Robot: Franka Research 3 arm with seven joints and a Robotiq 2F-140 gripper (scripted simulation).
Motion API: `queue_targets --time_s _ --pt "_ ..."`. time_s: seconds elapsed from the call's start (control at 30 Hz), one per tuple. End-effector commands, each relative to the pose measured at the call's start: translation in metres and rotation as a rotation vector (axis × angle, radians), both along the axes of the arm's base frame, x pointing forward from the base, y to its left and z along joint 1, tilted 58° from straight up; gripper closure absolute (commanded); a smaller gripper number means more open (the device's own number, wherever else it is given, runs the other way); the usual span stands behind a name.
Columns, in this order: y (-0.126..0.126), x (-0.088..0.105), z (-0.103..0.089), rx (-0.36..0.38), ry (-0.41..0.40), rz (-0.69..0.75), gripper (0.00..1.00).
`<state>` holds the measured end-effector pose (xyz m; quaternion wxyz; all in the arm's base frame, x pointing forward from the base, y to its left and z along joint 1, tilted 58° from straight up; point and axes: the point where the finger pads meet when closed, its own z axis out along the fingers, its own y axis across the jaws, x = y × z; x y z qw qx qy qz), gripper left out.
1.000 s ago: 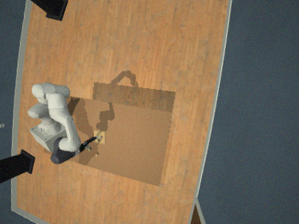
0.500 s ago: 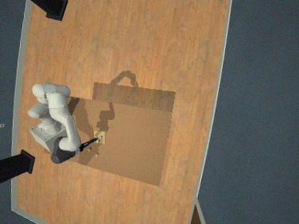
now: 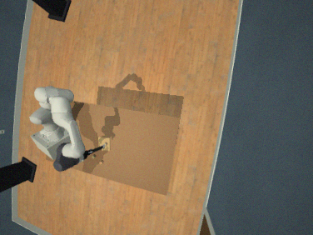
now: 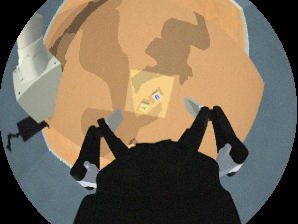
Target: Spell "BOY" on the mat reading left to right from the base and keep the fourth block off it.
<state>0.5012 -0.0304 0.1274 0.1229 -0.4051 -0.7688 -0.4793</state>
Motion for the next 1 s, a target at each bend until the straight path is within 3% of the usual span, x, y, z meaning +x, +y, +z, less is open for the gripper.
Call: queue_targets --time_s 0.0,0.97 --pt "0.0005 0.0001 0.0000 0.028 0.104 -0.065 0.00" --pt "0.0025 0.0025 0.0058 0.101 0.431 -0.268 0.00"
